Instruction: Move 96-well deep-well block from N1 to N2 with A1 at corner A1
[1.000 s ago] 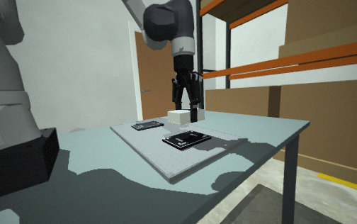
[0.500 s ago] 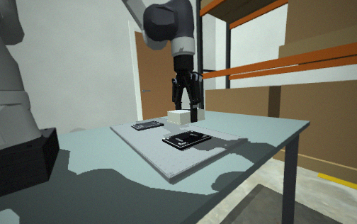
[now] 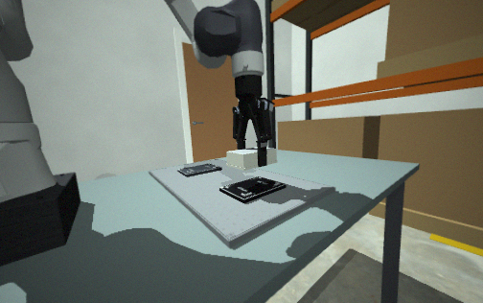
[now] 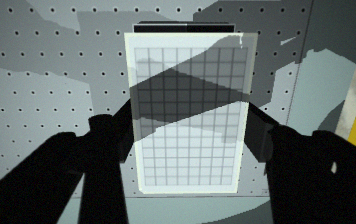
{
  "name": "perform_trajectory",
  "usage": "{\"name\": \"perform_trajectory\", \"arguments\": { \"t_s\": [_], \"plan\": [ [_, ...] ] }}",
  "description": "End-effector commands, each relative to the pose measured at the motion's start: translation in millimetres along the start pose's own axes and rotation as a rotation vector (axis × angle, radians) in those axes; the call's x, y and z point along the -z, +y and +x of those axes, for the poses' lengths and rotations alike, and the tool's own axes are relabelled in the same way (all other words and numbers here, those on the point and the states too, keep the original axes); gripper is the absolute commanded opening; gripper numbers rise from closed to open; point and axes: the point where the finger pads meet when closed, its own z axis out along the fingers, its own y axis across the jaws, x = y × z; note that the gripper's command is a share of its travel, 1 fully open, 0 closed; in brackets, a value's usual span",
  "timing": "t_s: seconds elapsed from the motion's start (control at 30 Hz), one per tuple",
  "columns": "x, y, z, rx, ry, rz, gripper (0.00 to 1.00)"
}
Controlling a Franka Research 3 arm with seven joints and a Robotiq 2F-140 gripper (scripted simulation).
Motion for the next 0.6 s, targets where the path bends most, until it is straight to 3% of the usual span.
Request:
{"name": "perform_trajectory", "arguments": {
  "t_s": [0.0, 0.57],
  "plan": [
    [-5.7, 0, 0, 0.004, 0.001, 0.001, 0.60],
    [-30.7, 1, 2, 0.004, 0.001, 0.001, 0.60]
  ]
}}
